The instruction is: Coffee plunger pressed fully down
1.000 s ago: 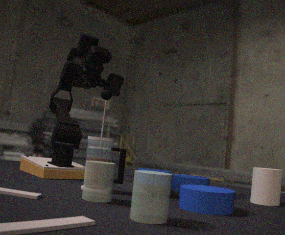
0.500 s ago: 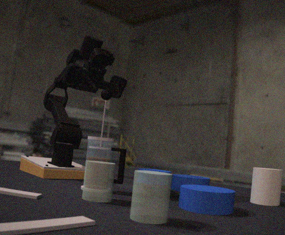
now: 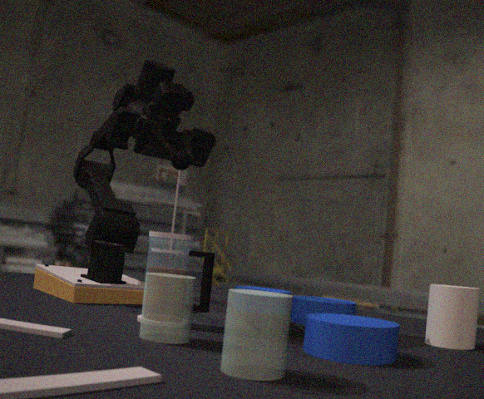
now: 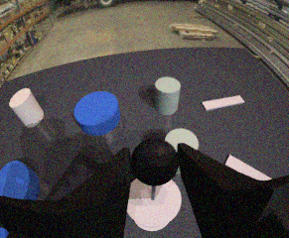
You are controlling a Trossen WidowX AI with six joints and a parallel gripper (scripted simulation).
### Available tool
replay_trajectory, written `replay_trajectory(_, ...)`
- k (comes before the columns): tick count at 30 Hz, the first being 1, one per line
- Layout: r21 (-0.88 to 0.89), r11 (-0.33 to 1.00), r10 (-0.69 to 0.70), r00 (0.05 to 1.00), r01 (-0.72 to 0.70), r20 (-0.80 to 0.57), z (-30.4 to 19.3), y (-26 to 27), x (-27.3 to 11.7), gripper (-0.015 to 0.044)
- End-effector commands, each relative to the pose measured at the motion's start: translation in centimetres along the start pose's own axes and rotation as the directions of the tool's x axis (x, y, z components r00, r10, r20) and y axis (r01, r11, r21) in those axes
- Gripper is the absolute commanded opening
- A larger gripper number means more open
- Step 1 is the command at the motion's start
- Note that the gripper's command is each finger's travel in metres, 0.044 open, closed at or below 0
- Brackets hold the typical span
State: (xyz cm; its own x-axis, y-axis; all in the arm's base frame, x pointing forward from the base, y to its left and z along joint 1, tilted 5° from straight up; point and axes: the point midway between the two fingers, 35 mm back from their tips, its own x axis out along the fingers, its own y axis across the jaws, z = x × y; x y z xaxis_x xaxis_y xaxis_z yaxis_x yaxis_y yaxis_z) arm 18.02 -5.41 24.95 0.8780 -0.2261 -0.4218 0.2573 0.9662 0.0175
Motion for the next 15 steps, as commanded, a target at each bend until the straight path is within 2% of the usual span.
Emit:
replay_trajectory(1, 0.005, 1.0, -0.001, 1.0, 0.001, 0.001, 0.0, 0.0, 0.0, 0.0117)
replay_trajectory(15, 0.005, 1.0, -0.001, 1.0, 0.001, 0.001, -1.6, 0.0, 1.0, 0.0117)
